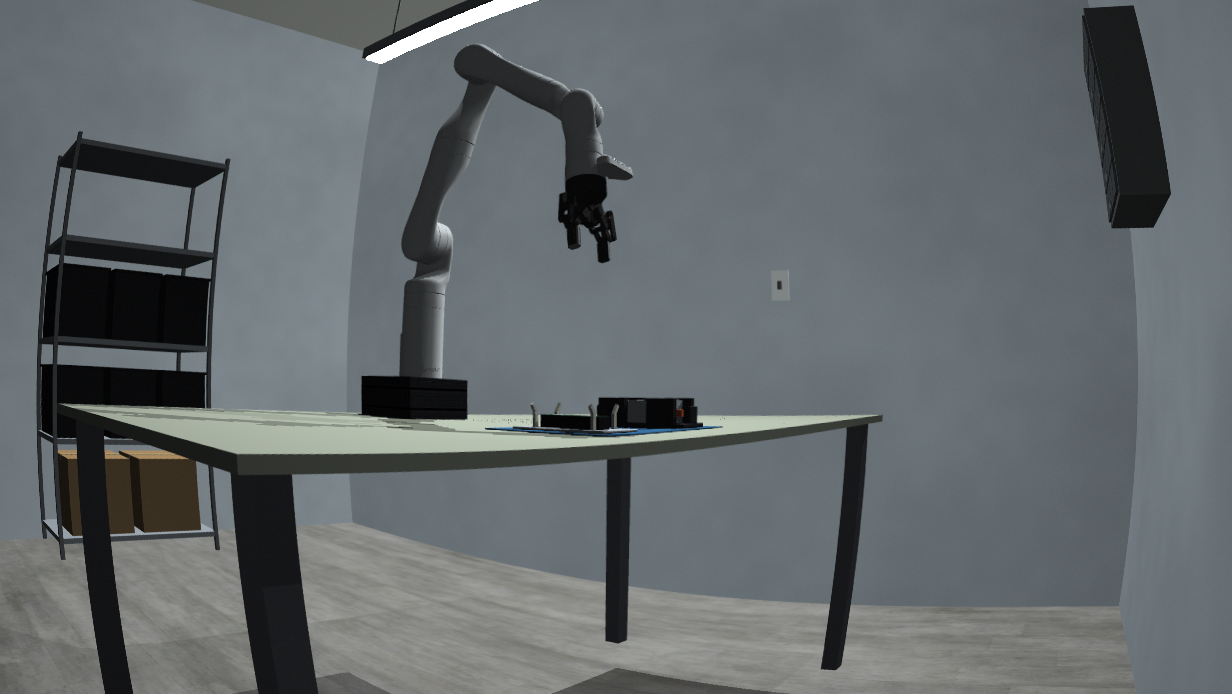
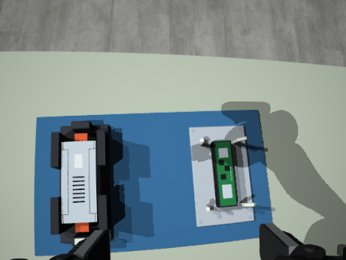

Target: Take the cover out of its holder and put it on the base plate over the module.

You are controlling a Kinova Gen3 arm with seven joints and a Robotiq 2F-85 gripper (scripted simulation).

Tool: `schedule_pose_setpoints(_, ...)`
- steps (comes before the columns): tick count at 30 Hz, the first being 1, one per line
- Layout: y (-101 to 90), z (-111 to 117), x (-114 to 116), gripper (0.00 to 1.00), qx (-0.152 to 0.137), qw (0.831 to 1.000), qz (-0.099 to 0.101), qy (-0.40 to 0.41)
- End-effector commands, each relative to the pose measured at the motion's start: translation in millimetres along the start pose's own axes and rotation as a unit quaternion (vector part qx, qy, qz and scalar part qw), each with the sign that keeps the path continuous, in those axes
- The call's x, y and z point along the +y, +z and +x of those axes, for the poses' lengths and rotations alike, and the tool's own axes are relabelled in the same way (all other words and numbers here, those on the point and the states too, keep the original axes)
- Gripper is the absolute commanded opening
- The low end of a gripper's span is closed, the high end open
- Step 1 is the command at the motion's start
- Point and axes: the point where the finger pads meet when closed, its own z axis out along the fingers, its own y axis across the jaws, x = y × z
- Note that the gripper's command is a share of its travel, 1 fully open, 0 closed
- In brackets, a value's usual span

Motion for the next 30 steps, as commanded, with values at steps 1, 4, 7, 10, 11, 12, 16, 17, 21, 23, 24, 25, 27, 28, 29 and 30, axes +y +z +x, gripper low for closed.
schedule_pose_setpoints(1,2.1,2,4,1.00,-0.002,1.000,-0.001,0.005)
schedule_pose_setpoints(4,1.0,2,3,1.00,-0.009,1.000,0.006,0.003)
schedule_pose_setpoints(7,1.6,2,3,1.00,-0.034,0.999,0.024,-0.002)
schedule_pose_setpoints(10,2.3,2,3,1.00,-0.058,0.997,0.043,-0.006)
schedule_pose_setpoints(11,2.5,2,3,1.00,-0.067,0.997,0.050,-0.007)
schedule_pose_setpoints(12,2.7,2,2,1.00,-0.075,0.996,0.056,-0.009)
schedule_pose_setpoints(16,2.9,2,2,1.00,-0.083,0.995,0.062,-0.010)
schedule_pose_setpoints(17,2.9,2,2,1.00,-0.083,0.995,0.062,-0.010)
schedule_pose_setpoints(21,5.5,2,-2,1.00,-0.081,0.995,0.063,-0.011)
schedule_pose_setpoints(23,14.4,3,-10,1.00,-0.083,0.994,0.063,-0.011)
schedule_pose_setpoints(24,18.9,4,-14,1.00,-0.083,0.994,0.064,-0.011)
schedule_pose_setpoints(25,23.4,4,-18,1.00,-0.084,0.994,0.064,-0.011)
schedule_pose_setpoints(27,32.3,5,-26,1.00,-0.085,0.994,0.065,-0.011)
schedule_pose_setpoints(28,36.8,6,-30,1.00,-0.086,0.994,0.065,-0.011)
schedule_pose_setpoints(29,41.3,6,-34,1.00,-0.087,0.994,0.065,-0.011)
schedule_pose_setpoints(30,45.7,7,-38,1.00,-0.087,0.994,0.065,-0.011)
